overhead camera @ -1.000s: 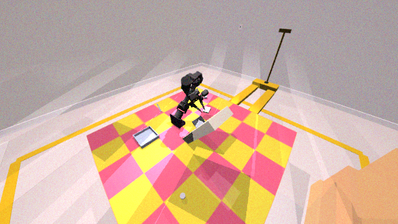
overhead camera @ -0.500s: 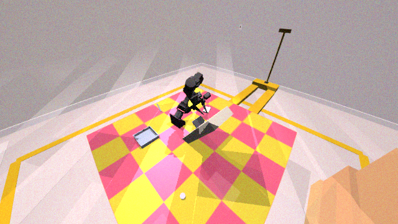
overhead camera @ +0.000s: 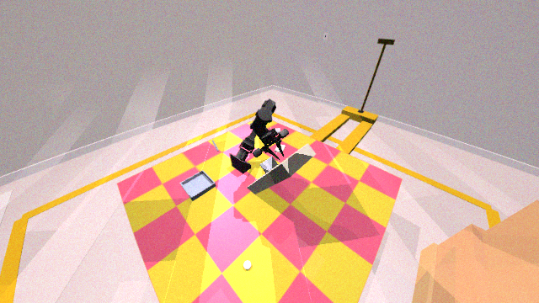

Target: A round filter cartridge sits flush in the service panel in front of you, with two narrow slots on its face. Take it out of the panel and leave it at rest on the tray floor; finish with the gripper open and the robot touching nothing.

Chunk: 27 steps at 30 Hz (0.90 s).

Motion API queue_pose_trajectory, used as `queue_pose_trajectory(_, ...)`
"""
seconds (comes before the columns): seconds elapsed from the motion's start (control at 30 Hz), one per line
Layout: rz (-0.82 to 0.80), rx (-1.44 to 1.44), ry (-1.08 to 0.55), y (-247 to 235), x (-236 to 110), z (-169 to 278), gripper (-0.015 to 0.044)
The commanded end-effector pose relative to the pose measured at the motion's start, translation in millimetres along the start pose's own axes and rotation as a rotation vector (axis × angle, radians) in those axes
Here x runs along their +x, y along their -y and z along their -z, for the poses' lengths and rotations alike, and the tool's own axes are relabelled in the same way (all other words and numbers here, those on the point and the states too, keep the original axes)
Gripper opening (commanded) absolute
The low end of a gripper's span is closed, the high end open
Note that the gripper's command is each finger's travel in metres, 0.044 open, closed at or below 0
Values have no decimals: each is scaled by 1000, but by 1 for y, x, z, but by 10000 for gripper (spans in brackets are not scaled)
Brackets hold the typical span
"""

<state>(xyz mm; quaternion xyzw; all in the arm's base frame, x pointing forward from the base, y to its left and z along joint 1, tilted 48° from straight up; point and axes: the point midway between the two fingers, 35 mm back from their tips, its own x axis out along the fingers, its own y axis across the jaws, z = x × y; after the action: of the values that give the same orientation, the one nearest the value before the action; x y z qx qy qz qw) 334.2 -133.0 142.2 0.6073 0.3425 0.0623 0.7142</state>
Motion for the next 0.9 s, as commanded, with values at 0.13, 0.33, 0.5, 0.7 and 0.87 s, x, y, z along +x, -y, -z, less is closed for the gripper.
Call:
queue_pose_trajectory(0.13, 1, 8, 1, 2, 8, 2, 99)
queue_pose_trajectory(0.33, 1, 8, 1, 3, 8, 2, 99)
queue_pose_trajectory(0.5, 1, 8, 1, 3, 8, 2, 99)
queue_pose_trajectory(0.7, 1, 8, 1, 3, 8, 2, 99)
queue_pose_trajectory(0.87, 1, 8, 1, 2, 8, 1, 99)
